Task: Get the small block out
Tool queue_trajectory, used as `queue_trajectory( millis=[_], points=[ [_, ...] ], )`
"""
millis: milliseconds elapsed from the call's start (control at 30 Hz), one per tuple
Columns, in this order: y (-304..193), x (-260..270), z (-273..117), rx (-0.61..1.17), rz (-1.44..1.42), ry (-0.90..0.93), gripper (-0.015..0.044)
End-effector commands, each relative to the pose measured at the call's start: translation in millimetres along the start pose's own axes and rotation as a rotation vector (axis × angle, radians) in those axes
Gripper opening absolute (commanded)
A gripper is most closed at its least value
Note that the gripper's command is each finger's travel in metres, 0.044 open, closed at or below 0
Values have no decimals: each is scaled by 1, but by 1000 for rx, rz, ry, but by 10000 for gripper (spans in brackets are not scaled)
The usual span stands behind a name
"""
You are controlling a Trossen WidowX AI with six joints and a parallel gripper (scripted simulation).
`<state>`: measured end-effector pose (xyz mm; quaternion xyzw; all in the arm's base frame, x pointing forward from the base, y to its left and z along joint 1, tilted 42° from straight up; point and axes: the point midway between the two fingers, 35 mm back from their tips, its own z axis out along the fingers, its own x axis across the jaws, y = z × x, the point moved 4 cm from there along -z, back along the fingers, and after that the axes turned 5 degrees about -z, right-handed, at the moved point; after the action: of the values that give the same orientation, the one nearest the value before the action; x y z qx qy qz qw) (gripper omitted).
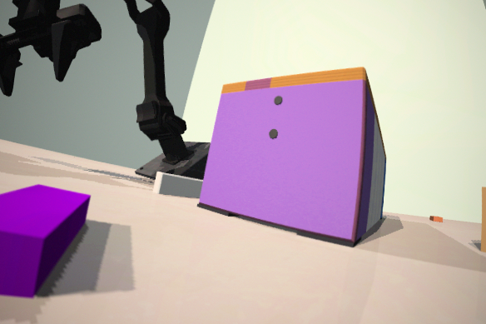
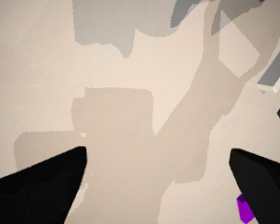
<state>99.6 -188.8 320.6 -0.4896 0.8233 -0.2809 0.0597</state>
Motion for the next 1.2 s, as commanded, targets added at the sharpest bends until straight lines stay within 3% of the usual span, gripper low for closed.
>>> queue_trajectory(
  millis=[0,333,733,867,1167],
  points=[
    [-11,-12,11,-12,-115,-33,400],
    [-50,-86,48,-30,-625,-171,400],
    [-67,-227,67,41,-1382,-236,400],
    [-52,-283,67,77,-1667,-255,400],
    [43,-376,86,-231,-2236,-326,400]
  ],
)
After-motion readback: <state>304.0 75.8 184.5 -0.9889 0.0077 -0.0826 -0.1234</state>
